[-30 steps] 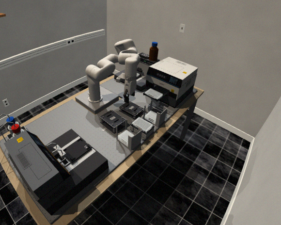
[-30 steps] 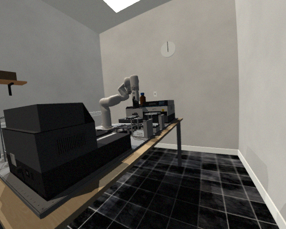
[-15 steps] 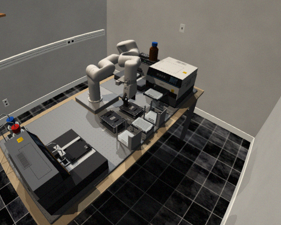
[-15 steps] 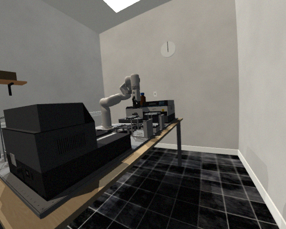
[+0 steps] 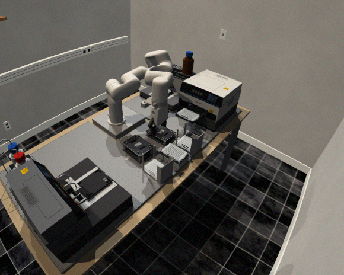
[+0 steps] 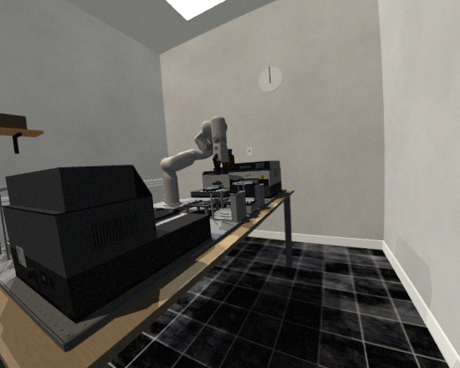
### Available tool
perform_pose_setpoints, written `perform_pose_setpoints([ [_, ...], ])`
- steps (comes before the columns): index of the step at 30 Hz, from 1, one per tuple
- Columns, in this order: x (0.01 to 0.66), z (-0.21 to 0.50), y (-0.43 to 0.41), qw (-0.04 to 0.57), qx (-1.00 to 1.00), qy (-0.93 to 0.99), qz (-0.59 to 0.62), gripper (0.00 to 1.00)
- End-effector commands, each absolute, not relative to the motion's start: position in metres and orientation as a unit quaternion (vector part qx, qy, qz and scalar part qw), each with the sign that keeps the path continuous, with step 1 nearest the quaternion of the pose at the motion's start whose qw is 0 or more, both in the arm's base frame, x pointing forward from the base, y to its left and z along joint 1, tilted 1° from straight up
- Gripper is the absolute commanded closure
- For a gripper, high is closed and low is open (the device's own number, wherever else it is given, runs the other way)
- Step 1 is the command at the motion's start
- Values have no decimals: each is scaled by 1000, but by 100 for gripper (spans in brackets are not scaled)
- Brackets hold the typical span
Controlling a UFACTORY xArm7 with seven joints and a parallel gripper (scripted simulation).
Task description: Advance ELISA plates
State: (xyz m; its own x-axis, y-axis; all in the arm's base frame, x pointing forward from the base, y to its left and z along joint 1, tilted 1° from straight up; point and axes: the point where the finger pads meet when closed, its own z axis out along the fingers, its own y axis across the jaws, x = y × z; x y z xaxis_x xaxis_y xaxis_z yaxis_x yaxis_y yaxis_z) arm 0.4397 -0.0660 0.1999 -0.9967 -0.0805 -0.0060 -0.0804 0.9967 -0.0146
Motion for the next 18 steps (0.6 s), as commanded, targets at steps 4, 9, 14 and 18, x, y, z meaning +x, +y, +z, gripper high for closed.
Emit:
perform_pose_setpoints([
  [4, 453, 202, -81, 4, -21, 1000, -7, 0],
  [9, 464, 202, -94, 4, -21, 1000, -7, 0],
  [14, 472, 202, -105, 4, -21, 1000, -7, 0],
  [18, 477, 202, -110, 4, 19, 1000, -7, 0],
])
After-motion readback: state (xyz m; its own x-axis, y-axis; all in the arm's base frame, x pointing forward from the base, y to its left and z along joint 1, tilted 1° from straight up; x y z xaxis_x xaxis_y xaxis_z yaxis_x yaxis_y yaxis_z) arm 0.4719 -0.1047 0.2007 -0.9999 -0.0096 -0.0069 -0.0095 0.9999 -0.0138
